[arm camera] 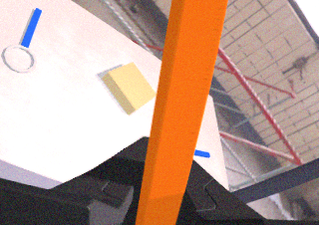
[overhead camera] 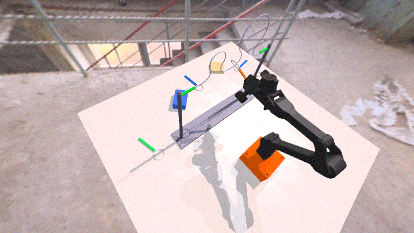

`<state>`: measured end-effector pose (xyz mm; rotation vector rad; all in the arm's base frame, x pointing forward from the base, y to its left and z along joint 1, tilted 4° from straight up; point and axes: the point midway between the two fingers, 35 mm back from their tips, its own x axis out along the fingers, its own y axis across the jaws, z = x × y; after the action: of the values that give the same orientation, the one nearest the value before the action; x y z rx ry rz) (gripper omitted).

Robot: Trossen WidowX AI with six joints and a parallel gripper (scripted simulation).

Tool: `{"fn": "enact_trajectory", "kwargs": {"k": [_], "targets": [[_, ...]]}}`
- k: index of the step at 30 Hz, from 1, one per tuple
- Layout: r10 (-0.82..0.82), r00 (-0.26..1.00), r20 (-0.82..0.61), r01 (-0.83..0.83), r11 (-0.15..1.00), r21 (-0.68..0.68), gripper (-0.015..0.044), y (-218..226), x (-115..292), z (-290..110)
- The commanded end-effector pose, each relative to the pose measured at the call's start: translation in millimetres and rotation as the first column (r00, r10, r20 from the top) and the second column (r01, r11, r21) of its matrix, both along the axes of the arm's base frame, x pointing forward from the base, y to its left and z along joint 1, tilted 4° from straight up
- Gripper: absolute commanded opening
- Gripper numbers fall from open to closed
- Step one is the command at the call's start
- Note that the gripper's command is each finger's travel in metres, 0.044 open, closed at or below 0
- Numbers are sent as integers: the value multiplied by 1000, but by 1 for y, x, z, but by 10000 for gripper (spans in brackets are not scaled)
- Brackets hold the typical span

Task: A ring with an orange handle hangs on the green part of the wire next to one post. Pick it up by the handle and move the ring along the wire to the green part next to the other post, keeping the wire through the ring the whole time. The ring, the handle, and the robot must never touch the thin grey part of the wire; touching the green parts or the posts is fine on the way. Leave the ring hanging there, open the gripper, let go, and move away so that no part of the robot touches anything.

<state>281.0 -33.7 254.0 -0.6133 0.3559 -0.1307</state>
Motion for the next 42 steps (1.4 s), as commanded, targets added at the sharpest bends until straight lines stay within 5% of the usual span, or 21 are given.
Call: {"fn": "enact_trajectory", "kwargs": {"k": [1,19,42], "targets": [[2,1000,-5,-2,997,79,-150,10,-3,-5],[40,998,-54,-14,912,410,-150,64,-10,-22],[59,996,-68,-13,845,535,-150,103,-16,-24]]}}
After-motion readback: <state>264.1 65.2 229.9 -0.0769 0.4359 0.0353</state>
